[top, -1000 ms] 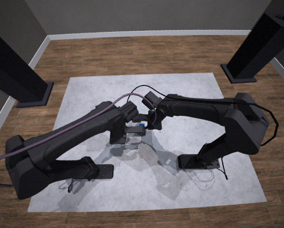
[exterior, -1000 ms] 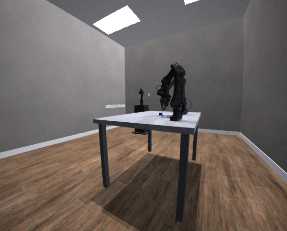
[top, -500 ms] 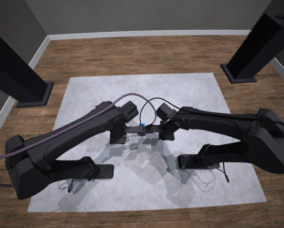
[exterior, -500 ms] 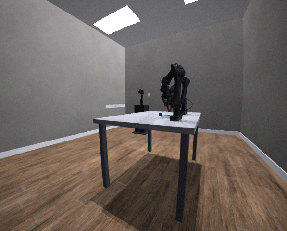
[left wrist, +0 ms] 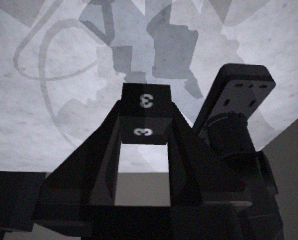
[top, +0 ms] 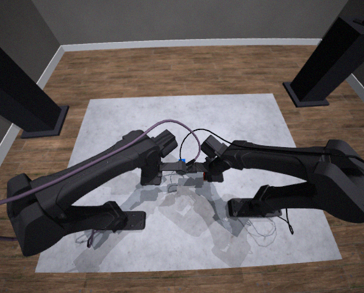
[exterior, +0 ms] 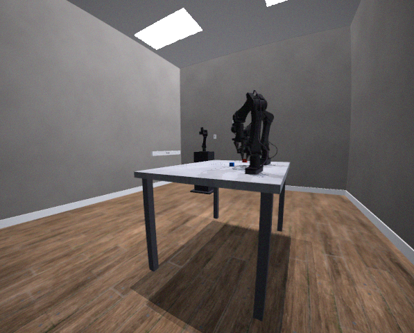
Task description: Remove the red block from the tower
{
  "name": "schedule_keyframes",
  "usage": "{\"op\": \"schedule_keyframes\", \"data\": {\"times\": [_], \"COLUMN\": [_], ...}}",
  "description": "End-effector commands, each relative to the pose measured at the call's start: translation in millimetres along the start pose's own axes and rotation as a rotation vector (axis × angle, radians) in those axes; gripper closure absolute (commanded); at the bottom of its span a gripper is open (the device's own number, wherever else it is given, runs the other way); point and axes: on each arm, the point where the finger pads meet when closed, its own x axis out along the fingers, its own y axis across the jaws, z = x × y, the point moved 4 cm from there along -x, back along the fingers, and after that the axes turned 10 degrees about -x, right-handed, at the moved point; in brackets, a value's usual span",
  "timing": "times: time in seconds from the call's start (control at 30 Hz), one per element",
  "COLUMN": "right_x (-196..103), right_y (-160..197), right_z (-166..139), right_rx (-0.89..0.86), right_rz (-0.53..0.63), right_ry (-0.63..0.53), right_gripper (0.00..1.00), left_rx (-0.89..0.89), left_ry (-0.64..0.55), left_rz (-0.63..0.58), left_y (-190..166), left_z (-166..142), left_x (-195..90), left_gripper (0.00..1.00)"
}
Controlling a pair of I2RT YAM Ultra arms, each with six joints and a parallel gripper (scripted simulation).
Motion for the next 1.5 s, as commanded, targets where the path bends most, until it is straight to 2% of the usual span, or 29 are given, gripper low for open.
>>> {"op": "schedule_keyframes", "data": {"times": [0.0, 1.47], "right_x": [10, 30], "right_y": [2, 1], "right_z": [-1, -7], "right_rx": [-0.014, -0.008], "right_rz": [0.004, 0.008], "right_ry": [-0.009, -0.015], "right_gripper": [0.73, 0.73], "left_rx": [0.004, 0.004], "left_ry": [-0.038, -0.038], "left_rz": [0.024, 0.024], "left_y": [1, 1], "left_z": [3, 3], "left_x": [-10, -10], "left_gripper": [0.73, 0.73]}}
